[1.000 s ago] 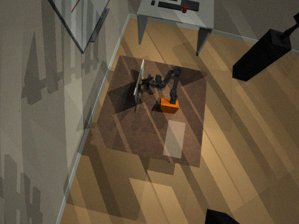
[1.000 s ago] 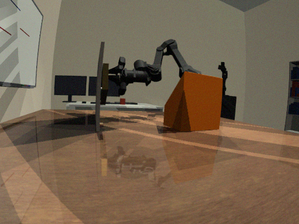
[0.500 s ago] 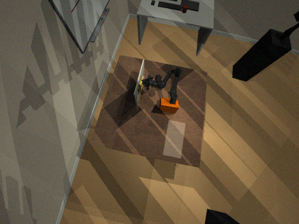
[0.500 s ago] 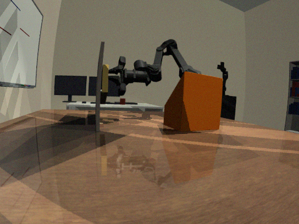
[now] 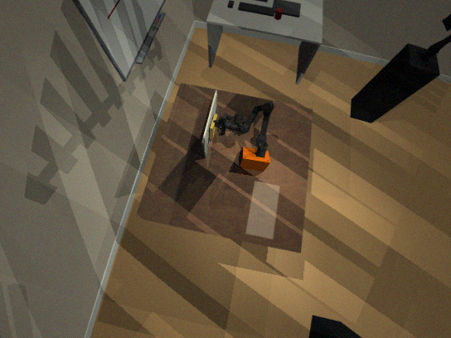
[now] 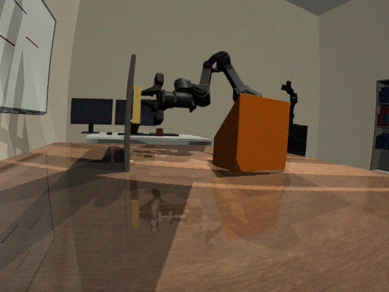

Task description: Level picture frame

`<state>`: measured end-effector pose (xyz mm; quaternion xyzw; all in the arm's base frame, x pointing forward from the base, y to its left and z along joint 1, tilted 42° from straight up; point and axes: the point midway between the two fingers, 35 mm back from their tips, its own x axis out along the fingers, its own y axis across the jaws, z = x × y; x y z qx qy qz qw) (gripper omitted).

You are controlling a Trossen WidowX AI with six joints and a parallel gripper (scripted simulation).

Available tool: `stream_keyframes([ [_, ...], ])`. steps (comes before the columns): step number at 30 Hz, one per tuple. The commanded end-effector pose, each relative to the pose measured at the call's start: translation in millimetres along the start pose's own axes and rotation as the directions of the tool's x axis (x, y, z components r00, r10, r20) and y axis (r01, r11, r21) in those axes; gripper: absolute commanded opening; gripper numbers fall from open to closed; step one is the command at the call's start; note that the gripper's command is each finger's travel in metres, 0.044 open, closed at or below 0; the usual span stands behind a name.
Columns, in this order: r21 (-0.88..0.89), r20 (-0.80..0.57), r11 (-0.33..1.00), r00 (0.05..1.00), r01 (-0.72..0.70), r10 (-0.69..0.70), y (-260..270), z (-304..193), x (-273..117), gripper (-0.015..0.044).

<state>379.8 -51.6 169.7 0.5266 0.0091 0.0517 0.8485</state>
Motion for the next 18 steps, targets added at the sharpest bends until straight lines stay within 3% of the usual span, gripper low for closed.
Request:
stream_keyframes([
  [1,-0.029,0.002,1.0,1.0,0.0,0.0,-0.4,-0.2,-0.1,0.0],
  [18,-0.108,0.003,0.994,1.0,0.0,0.0,-1.0,-0.6,-0.1,0.0],
])
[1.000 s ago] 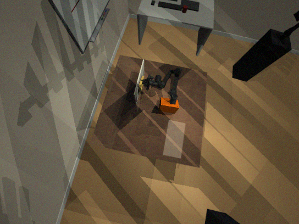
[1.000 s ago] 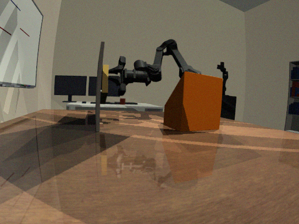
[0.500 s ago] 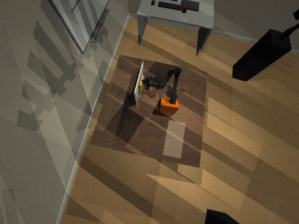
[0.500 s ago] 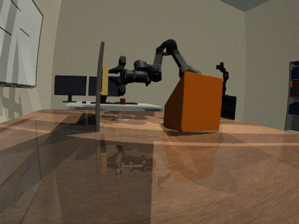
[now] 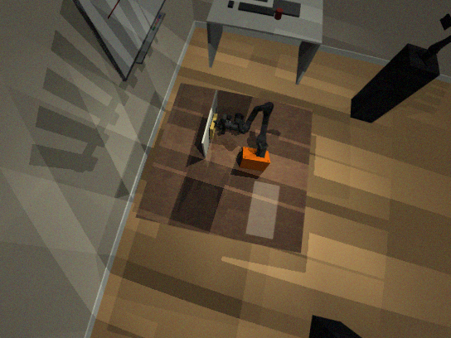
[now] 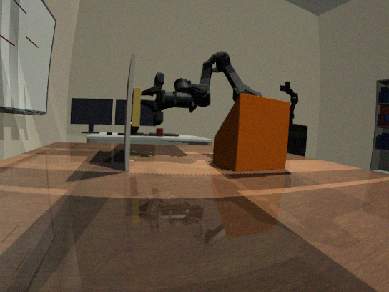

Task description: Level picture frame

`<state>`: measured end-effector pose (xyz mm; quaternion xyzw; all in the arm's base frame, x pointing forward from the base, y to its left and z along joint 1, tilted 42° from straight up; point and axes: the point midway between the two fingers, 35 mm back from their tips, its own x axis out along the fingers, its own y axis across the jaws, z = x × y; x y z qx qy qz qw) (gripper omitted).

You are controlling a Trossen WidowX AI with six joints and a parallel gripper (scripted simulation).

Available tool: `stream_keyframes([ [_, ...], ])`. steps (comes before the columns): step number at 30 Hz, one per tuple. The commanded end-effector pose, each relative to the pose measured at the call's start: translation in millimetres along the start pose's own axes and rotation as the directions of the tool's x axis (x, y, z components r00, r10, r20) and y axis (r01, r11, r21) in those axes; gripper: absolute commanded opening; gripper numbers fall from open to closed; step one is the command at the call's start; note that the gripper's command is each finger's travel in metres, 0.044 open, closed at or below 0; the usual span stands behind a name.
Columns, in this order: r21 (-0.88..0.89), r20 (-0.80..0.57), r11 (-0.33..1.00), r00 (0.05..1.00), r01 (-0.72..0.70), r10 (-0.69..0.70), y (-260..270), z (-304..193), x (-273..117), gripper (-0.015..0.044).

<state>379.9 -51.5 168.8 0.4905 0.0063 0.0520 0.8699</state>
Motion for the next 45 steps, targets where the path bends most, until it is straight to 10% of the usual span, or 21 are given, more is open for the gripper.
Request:
stream_keyframes([
  [1,-0.034,0.002,0.999,1.0,0.0,0.0,-0.3,-0.1,-0.1,0.0],
  [37,-0.221,0.002,0.975,1.0,0.0,0.001,-1.2,-0.5,-0.1,0.0],
  [45,-0.194,0.001,0.981,1.0,0.0,0.001,-1.0,-0.5,0.0,0.021],
])
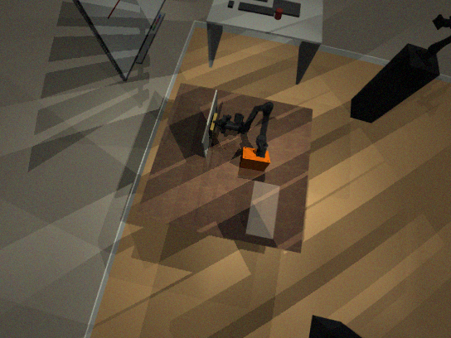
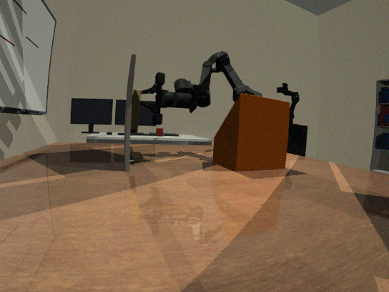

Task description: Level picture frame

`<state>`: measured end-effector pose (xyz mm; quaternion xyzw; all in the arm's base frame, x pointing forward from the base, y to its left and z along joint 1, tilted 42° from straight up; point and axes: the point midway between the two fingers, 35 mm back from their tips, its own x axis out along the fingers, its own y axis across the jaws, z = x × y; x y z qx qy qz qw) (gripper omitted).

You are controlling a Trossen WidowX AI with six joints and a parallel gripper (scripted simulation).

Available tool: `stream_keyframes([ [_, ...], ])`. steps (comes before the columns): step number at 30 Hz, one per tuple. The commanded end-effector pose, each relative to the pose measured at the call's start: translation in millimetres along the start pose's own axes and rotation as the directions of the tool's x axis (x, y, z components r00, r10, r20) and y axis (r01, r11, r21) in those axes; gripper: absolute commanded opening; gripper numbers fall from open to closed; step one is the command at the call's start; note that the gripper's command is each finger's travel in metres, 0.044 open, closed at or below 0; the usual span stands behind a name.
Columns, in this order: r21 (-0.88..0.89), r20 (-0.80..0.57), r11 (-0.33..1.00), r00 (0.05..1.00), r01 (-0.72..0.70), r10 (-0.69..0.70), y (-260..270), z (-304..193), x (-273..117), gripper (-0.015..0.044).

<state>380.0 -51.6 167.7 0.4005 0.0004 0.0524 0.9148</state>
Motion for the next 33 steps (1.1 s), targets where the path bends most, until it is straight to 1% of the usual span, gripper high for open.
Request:
stream_keyframes([
  [1,0.006,0.0,1.0,1.0,0.0,0.0,0,0,0,0.0236],
  [2,0.006,0.0,1.0,1.0,0.0,0.0,0,0,0,0.026],
  [5,0.006,0.0,1.0,1.0,0.0,0.0,0,0,0,0.026],
  [7,0.043,0.0,0.999,1.0,0.0,0.0,-1,2,-9,0.026],
  [10,0.2,-0.003,0.98,1.0,0.001,0.0,-2,7,-46,0.026],
  [13,0.362,-0.005,0.932,1.0,0.002,0.0,-4,4,-83,0.026],
  [15,0.429,-0.007,0.903,1.0,0.003,-0.001,-4,0,-99,0.026],
  [19,0.437,-0.007,0.899,1.0,0.004,-0.001,-4,0,-101,0.026],
  [20,0.397,-0.001,0.918,1.0,0.004,-0.003,-5,4,-94,0.026],
  [21,0.398,-0.001,0.917,1.0,0.003,-0.003,-4,6,-96,0.026],
  [27,0.409,0.0,0.912,1.0,0.0,0.0,6,23,-125,0.026],
  [33,0.419,-0.002,0.908,1.0,0.0,0.001,19,28,-155,0.026],
])
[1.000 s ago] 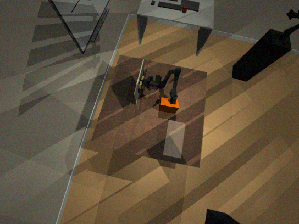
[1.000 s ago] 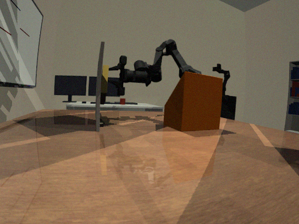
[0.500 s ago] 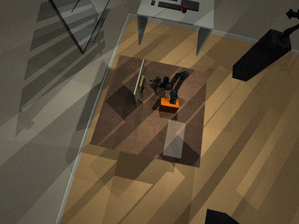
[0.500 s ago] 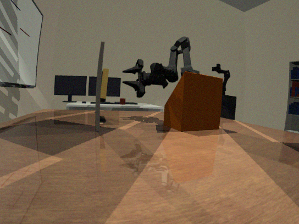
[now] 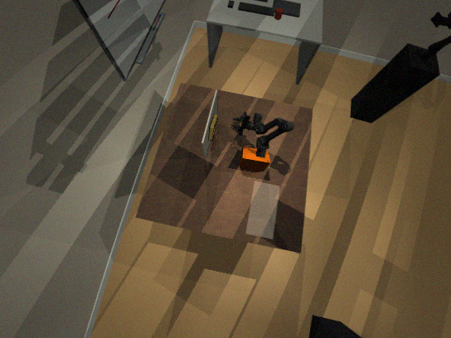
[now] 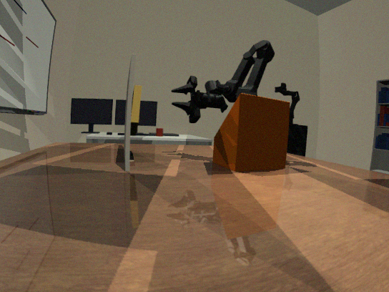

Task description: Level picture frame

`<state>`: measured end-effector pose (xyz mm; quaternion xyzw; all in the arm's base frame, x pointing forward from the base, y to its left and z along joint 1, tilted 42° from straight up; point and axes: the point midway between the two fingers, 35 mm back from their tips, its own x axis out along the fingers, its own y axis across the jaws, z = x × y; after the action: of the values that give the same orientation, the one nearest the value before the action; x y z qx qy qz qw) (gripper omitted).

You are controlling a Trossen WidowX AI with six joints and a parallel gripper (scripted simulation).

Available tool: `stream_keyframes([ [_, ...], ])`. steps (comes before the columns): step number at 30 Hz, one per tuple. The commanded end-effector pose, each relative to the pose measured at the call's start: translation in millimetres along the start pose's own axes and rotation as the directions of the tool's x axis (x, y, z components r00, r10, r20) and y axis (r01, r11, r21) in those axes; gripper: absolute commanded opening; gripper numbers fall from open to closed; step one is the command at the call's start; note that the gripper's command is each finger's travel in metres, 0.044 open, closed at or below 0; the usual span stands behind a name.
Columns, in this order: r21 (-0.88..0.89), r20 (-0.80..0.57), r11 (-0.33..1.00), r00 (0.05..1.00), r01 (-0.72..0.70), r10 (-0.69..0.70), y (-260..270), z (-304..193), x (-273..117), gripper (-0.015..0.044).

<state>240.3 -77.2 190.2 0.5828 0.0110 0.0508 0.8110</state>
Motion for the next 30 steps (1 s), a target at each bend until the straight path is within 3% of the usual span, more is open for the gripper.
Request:
stream_keyframes([
  [1,0.013,-0.004,1.0,1.0,0.001,-0.001,8,-3,-19,0.026],
  [9,0.027,-0.009,1.0,1.0,0.008,-0.008,16,-19,-50,0.026],
  [30,0.027,-0.009,1.0,1.0,0.008,-0.008,16,-19,-51,0.026],
])
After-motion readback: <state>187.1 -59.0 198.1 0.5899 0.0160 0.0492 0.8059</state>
